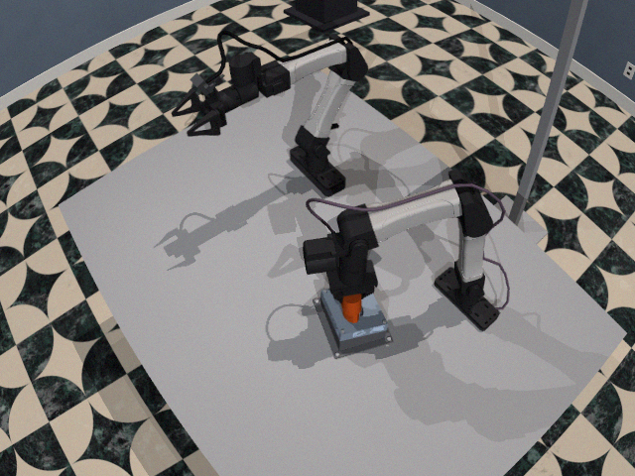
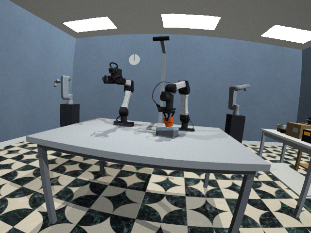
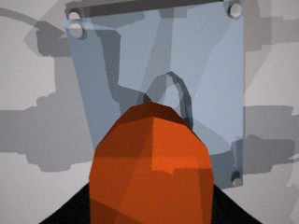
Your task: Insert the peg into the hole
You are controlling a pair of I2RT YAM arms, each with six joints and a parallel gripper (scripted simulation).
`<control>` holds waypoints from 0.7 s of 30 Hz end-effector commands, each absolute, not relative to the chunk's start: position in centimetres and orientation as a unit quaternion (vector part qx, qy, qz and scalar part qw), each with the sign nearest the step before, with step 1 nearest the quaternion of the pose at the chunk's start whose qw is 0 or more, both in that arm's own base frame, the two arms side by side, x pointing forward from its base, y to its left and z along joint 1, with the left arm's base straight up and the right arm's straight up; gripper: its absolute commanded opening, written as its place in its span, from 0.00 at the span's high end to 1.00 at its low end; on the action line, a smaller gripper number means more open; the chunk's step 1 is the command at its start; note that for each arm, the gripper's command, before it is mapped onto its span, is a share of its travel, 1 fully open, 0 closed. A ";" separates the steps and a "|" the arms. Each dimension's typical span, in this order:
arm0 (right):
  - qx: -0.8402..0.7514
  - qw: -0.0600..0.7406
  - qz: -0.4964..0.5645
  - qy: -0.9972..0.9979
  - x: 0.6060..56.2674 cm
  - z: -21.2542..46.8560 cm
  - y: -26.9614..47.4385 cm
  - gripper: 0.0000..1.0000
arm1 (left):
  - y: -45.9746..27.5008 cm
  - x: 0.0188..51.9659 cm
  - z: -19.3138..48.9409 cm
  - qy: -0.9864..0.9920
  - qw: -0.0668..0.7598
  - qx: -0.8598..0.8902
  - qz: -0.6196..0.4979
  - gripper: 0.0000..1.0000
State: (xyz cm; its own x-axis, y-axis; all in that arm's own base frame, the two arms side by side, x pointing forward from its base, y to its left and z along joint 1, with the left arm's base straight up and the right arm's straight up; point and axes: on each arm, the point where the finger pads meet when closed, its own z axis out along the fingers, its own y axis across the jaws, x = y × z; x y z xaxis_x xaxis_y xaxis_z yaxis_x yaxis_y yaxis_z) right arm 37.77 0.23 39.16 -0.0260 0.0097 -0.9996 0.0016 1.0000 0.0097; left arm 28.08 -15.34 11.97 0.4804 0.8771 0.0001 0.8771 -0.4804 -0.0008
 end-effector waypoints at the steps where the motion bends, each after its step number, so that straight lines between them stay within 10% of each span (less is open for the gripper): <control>1: 0.004 0.705 0.002 0.709 37.6 39.9 0.2 0.00 | -15.5 28.3 12.4 -0.510 -0.008 -0.860 -0.004 1.00; 17: 0.004 0.705 0.002 0.709 37.6 39.9 0.2 0.00 | -15.5 28.3 12.4 -0.510 -0.008 -0.860 -0.004 1.00; 18: 0.004 0.705 0.002 0.709 37.6 39.9 0.2 0.00 | -15.5 28.4 12.9 -0.510 -0.015 -0.860 -0.008 0.89; 21: 0.004 0.706 0.002 0.709 37.6 40.0 0.2 0.00 | -15.7 28.7 13.9 -0.510 -0.030 -0.859 -0.018 1.00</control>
